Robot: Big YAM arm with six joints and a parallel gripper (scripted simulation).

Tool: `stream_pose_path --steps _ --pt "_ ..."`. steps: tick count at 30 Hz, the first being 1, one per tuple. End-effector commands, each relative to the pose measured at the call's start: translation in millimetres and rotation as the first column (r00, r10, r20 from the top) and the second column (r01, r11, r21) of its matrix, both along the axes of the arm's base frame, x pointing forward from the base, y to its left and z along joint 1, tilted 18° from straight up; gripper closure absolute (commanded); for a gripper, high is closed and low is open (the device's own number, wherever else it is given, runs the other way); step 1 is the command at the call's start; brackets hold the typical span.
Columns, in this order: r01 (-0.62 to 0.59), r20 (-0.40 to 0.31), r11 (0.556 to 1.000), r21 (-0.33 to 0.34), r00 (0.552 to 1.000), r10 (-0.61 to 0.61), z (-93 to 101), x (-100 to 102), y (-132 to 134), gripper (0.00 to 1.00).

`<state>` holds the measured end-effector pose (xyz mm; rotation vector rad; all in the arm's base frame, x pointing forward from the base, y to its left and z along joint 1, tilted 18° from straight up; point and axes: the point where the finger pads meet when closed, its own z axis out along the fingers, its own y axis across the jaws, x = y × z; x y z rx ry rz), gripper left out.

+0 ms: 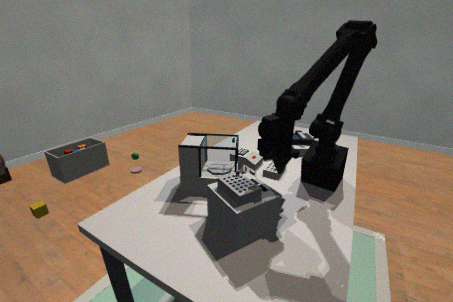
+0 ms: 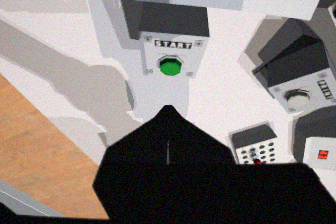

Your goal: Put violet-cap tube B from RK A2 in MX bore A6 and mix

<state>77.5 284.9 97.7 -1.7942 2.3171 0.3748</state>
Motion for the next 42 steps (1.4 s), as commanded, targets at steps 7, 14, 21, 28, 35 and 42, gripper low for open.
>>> stream_pose_path --steps 7,14,21,28,35,42 --pt "0.032 0.013 0.997 0.065 0.999 -0.033 6.1 5 3 1.00" --pt "0.054 0.046 0.973 0.222 0.997 -0.066 3.1 0 -3 1.00" --pt "0.073 0.077 0.898 0.434 0.990 -0.117 -0.8 -7 -12 1.00" --pt "0.081 0.084 0.853 0.515 0.986 -0.145 -3.8 -10 -20 1.00" --pt "0.085 0.080 0.866 0.493 0.987 -0.142 -13.3 -15 -34 1.00" --pt "0.084 0.080 0.866 0.492 0.987 -0.141 -16.4 -17 -41 1.00"
